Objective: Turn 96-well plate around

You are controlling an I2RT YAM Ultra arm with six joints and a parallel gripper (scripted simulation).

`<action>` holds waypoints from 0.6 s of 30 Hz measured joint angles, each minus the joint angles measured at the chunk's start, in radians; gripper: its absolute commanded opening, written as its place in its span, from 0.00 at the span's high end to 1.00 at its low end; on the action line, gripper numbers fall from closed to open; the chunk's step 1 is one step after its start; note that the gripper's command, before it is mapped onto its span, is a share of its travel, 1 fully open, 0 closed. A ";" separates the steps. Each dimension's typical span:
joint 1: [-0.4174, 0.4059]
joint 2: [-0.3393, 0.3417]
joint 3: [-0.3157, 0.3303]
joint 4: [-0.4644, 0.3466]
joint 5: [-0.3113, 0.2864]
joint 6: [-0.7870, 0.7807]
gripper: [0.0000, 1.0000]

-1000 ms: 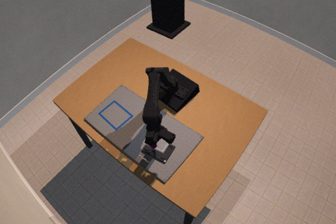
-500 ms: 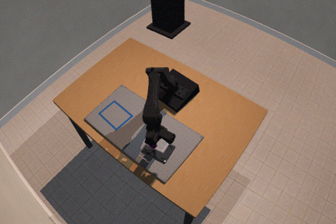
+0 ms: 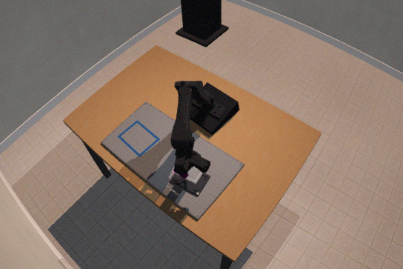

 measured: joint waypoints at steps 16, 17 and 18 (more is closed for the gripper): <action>0.000 -0.002 -0.005 0.001 0.000 0.013 1.00; -0.002 -0.004 -0.011 0.000 0.000 0.021 1.00; -0.004 -0.006 -0.016 -0.002 0.000 0.027 1.00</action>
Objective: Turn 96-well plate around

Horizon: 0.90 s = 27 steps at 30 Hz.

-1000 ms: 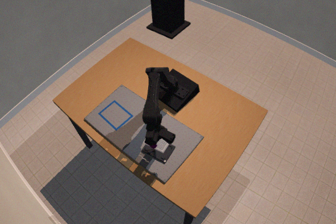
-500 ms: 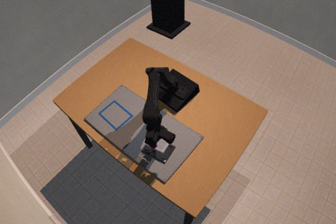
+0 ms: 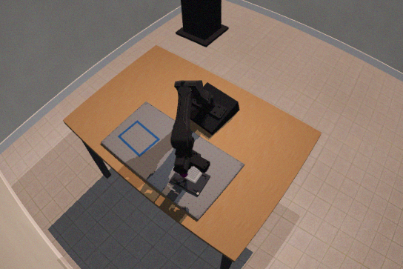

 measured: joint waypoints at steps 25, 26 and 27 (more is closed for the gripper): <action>-0.180 -0.136 -0.183 0.055 -0.034 0.118 1.00; -0.190 -0.141 -0.190 0.057 -0.035 0.110 1.00; -0.201 -0.145 -0.196 0.059 -0.037 0.102 1.00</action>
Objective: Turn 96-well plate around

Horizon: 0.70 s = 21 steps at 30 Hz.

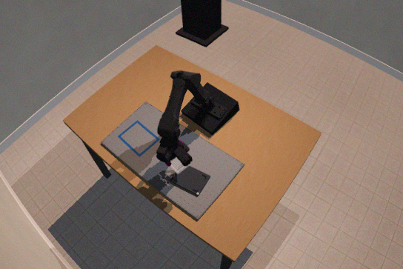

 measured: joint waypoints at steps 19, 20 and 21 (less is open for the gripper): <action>-0.166 -0.063 -0.074 0.033 -0.037 -0.157 1.00; -0.176 -0.064 -0.076 0.033 -0.039 -0.166 1.00; -0.186 -0.066 -0.077 0.034 -0.042 -0.176 1.00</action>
